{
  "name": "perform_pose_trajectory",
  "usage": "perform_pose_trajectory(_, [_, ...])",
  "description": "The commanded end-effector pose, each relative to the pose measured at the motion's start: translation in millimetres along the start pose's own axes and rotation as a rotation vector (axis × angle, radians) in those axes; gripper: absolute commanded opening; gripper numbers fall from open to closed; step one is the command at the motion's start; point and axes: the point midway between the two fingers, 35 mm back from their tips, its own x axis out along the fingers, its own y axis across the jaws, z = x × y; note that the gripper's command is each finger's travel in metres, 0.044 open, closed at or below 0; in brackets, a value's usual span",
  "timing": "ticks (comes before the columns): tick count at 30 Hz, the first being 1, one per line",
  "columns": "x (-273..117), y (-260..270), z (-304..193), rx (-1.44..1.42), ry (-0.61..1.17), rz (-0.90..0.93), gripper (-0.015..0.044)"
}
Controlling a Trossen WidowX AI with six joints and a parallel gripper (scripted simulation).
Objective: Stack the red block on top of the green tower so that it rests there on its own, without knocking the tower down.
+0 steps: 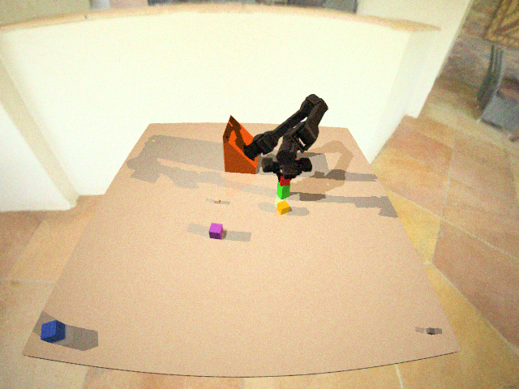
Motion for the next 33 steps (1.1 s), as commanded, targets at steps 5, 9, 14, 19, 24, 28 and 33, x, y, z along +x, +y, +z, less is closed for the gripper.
perform_pose_trajectory(5, [0.4,0.3,0.2,0.005,-0.002,0.003,0.0000])
perform_pose_trajectory(9, [0.7,0.4,0.2,0.005,-0.002,0.003,0.0000])
perform_pose_trajectory(14, [0.7,0.4,0.2,0.005,-0.002,0.003,0.0000])
perform_pose_trajectory(19, [0.5,0.0,0.0,0.000,0.000,0.000,0.0105])
perform_pose_trajectory(24, [0.5,0.0,0.0,0.000,0.000,0.000,0.0236])
perform_pose_trajectory(28, [0.5,0.0,0.0,0.000,0.000,0.000,0.0341])
perform_pose_trajectory(33, [0.5,0.0,0.0,0.000,0.000,0.000,0.0440])
